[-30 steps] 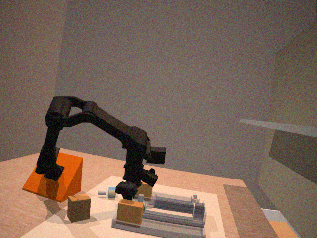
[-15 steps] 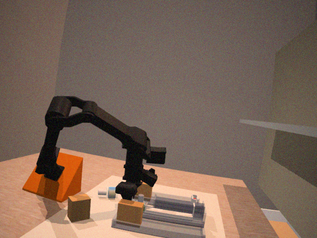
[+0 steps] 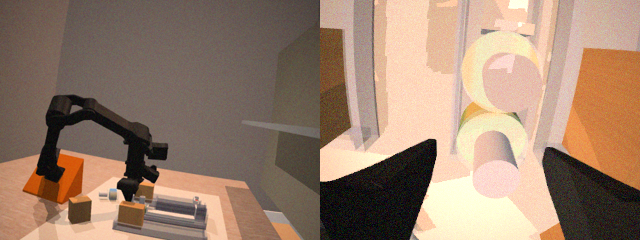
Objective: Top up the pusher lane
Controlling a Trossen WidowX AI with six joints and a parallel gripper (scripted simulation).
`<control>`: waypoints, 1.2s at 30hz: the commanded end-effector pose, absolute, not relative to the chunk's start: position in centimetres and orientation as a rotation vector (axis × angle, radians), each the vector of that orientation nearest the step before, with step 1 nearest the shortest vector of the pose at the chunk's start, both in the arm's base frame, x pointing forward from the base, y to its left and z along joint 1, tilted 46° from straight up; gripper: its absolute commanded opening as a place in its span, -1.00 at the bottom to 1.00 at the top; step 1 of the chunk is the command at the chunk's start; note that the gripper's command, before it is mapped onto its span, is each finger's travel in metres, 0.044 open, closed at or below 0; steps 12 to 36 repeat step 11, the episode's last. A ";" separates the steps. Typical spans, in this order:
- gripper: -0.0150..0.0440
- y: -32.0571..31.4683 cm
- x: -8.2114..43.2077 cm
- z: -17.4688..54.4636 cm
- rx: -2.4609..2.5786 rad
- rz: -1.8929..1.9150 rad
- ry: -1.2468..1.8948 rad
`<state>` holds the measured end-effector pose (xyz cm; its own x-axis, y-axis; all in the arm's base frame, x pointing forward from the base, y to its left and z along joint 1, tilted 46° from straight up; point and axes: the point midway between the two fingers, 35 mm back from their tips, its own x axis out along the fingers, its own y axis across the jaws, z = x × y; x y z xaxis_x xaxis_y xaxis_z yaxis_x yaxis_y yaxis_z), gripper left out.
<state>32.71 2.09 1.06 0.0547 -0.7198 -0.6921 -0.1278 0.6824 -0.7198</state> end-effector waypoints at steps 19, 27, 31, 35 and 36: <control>0.47 2.0 29.1 1.5 -0.732 -0.517 1.472; 0.47 2.0 29.1 1.5 -0.732 -0.517 1.472; 0.47 2.0 29.1 1.5 -0.732 -0.517 1.472; 0.47 2.0 29.1 1.5 -0.732 -0.517 1.472; 0.47 2.0 29.1 1.5 -0.732 -0.517 1.472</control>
